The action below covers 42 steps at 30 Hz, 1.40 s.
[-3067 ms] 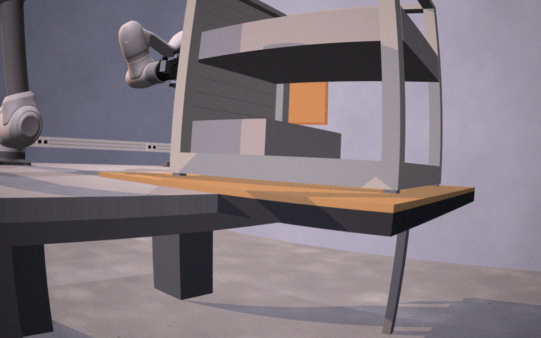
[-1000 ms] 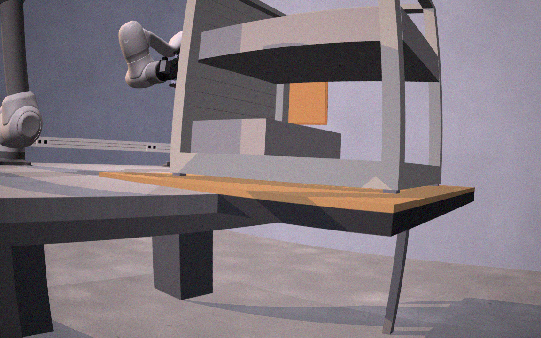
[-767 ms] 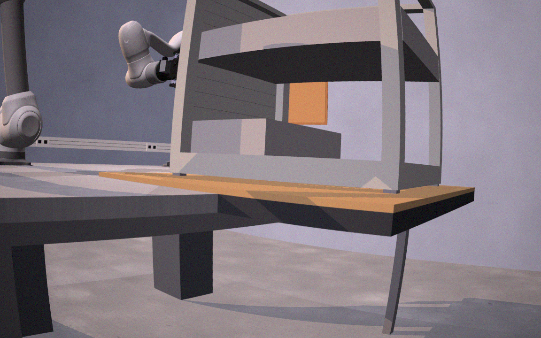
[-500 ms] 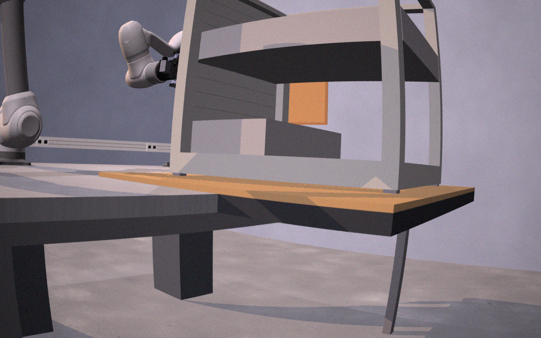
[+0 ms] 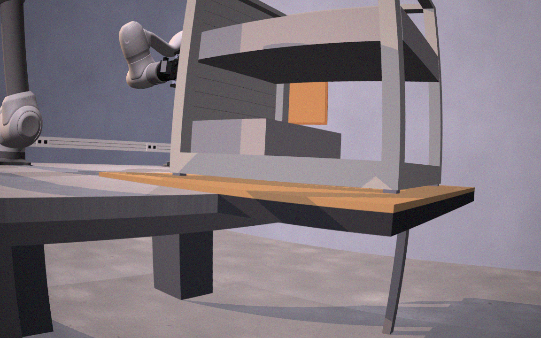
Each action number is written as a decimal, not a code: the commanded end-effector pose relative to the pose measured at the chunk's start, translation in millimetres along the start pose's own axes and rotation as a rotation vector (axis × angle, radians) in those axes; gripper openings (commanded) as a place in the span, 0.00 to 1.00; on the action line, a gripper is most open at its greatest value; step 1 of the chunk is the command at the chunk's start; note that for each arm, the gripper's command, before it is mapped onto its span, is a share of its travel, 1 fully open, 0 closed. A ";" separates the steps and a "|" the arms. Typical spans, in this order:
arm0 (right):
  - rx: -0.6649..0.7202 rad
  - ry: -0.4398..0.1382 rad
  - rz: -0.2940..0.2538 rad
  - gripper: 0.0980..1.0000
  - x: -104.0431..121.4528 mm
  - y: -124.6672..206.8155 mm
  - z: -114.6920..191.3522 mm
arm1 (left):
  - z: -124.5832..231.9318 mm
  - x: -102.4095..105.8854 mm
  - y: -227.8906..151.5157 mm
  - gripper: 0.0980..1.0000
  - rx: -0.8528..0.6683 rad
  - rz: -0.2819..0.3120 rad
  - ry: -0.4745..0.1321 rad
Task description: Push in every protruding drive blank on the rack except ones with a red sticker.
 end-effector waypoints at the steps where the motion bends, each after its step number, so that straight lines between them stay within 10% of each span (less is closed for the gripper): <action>1: 0.000 0.001 0.000 1.00 -0.5 -0.1 0.1 | 8.0 0.2 -0.7 1.00 -0.002 -0.001 0.000; 22: 0.000 0.001 0.000 1.00 -0.5 -0.1 0.1 | 102.5 3.2 10.2 1.00 -0.002 -0.001 0.000; 42: 0.000 0.001 0.000 1.00 -0.5 -0.1 0.1 | 107.5 3.3 10.8 1.00 -0.002 -0.001 0.000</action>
Point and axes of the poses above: on each arm, the point where the finger pads meet when closed, its own x axis out along the fingers, its own y axis across the jaws, z = x × y, the point moved 10 cm from there along -x, back along the fingers, and after that the axes turned 8 degrees about -x, right-handed, at the moved point
